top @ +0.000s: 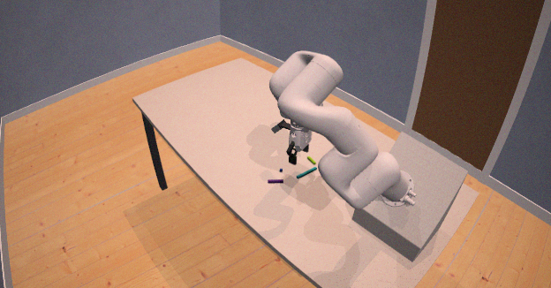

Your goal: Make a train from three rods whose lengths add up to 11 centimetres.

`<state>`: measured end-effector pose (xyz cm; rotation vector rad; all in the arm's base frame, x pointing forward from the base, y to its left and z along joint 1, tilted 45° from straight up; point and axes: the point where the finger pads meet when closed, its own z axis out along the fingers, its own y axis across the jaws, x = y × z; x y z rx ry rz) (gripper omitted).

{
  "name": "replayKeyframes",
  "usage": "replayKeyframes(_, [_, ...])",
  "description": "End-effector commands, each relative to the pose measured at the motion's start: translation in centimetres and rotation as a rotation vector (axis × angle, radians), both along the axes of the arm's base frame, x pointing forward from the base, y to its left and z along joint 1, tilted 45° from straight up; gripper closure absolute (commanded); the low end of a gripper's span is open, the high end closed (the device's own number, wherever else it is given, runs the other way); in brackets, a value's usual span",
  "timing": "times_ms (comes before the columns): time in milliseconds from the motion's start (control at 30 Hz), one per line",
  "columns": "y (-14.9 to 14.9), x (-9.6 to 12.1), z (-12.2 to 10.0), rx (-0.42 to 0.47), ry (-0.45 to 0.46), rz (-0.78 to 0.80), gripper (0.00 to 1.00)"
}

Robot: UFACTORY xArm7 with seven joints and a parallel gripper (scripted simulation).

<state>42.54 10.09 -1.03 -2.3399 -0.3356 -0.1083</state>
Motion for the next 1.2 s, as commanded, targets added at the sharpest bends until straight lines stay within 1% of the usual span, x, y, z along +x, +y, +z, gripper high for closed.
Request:
replayKeyframes(0, [1.5, 0.7, 1.4, 0.003, -0.103, 0.088, 0.00])
replayKeyframes(33, [1.5, 0.7, 1.4, 0.003, -0.103, 0.088, 0.00])
replayKeyframes(67, [2.6, 1.0, 2.4, 0.004, -0.168, 0.153, 0.00])
replayKeyframes(167, [3.6, 1.2, 3.2, 0.006, -0.224, 0.209, 0.00])
replayKeyframes(467, [7.3, 1.6, 6.3, 0.013, -0.430, 0.411, 0.00])
replayKeyframes(533, [7.7, 1.7, 6.7, 0.013, -0.452, 0.432, 0.00])
replayKeyframes(633, [7.7, 1.7, 6.7, 0.013, -0.453, 0.433, 0.00])
replayKeyframes(667, [7.7, 1.7, 6.7, 0.013, -0.453, 0.433, 0.76])
replayKeyframes(1167, [7.7, 1.7, 6.7, 0.013, -0.453, 0.433, 0.76])
